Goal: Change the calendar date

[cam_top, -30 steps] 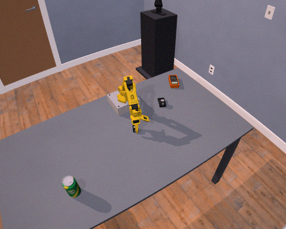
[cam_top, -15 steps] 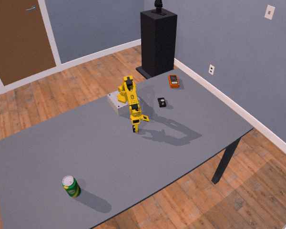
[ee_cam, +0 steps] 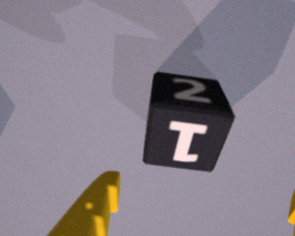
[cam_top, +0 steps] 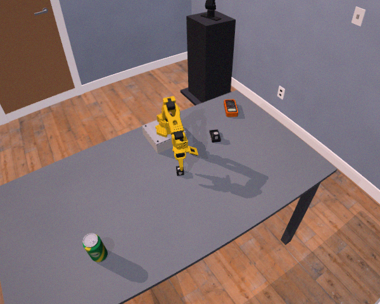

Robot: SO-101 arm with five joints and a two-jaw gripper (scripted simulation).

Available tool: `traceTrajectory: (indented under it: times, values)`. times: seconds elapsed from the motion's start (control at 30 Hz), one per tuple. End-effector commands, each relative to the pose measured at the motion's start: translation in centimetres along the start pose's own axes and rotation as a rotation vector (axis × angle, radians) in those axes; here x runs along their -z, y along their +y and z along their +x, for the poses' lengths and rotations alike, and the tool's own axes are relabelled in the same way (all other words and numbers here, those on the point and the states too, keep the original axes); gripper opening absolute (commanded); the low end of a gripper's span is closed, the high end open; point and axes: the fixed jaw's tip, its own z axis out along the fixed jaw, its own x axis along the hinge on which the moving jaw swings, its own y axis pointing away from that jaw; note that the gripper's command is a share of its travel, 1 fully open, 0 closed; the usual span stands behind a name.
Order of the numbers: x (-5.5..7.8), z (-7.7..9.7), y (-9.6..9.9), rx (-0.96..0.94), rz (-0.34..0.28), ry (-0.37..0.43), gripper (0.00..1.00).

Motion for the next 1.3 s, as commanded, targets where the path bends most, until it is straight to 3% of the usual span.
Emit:
traceTrajectory:
  times: [0.0,0.93,1.1,1.27]
  values:
    - [1.5,0.2,-0.3,0.0,0.023,-0.003,0.36]
    - [1.9,0.2,-0.2,0.0,0.027,-0.004,0.36]
    - [2.9,0.1,-0.8,0.0,0.084,-0.007,0.36]
    - [5.2,0.1,-1.7,0.0,0.211,-0.015,0.35]
